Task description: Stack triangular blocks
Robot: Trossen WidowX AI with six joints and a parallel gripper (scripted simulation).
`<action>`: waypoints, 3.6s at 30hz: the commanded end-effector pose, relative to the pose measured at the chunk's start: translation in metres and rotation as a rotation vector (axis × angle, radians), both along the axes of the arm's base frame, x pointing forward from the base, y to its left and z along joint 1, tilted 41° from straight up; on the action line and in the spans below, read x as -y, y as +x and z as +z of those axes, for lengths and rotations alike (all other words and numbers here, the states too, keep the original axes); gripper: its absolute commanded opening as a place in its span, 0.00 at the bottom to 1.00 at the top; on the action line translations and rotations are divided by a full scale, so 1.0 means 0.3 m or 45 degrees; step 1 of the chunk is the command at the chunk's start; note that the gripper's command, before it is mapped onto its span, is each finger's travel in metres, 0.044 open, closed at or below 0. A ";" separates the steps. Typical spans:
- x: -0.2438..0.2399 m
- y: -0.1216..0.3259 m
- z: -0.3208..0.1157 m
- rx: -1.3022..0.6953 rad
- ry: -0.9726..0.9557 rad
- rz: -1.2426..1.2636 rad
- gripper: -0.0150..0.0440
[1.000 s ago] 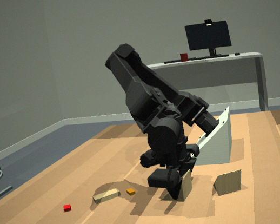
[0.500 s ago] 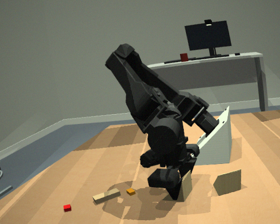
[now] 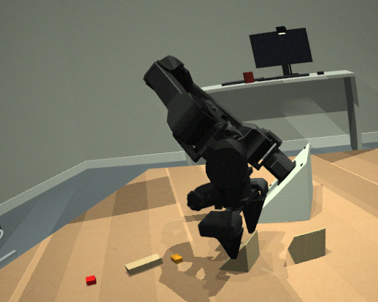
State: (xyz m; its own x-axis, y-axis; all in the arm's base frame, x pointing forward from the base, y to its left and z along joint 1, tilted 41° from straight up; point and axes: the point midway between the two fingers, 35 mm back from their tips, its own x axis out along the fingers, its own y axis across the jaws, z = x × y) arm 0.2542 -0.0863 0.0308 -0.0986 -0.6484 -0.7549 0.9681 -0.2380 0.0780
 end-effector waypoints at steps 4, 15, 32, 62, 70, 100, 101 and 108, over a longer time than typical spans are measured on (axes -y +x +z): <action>-0.056 0.018 0.070 0.031 0.002 0.009 1.00; -0.135 0.034 0.040 -0.072 -0.207 -0.059 1.00; -0.244 0.067 0.021 -0.101 -0.534 -0.038 1.00; -0.098 0.053 -0.054 -0.099 -0.521 -0.032 1.00; -0.058 0.045 -0.071 -0.098 -0.524 -0.033 1.00; 0.045 0.009 -0.108 -0.102 -0.543 -0.039 0.72; 0.045 0.009 -0.108 -0.102 -0.543 -0.039 0.71; 0.045 0.009 -0.108 -0.102 -0.543 -0.039 0.56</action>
